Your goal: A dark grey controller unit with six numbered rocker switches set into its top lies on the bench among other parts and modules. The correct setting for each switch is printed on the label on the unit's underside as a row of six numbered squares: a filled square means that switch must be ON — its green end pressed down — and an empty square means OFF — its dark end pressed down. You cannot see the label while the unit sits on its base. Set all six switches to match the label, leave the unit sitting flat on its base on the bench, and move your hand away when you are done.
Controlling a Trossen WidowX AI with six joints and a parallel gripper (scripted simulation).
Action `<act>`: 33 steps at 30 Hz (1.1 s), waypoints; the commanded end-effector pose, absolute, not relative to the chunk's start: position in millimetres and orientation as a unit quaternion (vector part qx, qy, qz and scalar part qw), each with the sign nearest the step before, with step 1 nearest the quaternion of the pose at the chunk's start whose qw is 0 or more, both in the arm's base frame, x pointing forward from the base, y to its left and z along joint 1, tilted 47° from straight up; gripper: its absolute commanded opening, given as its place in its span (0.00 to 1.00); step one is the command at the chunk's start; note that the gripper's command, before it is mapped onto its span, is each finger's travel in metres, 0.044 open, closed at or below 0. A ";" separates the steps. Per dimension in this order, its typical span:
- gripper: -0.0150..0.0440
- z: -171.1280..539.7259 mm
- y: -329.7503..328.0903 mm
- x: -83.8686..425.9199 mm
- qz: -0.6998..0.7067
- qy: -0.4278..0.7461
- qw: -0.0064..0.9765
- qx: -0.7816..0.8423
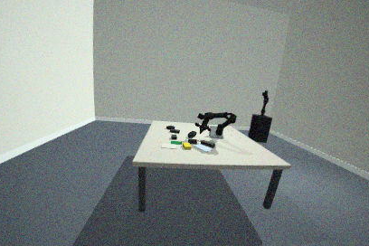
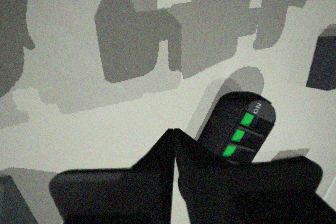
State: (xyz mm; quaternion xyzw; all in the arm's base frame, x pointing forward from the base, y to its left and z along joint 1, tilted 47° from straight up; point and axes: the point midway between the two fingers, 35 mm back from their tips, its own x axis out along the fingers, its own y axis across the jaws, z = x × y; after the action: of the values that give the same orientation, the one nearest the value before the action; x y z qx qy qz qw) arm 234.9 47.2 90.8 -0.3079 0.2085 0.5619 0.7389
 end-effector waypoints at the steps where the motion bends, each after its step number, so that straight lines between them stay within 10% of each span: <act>1: 0.25 92.1 47.7 227.1 0.567 0.207 0.737 -0.304; 33: 0.25 53.2 -8.4 327.4 0.627 0.354 0.678 -0.149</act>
State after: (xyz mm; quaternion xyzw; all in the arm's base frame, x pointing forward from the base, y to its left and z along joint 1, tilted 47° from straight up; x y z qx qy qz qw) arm 321.7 -4.1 59.9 -0.1604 0.3414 0.6246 0.6838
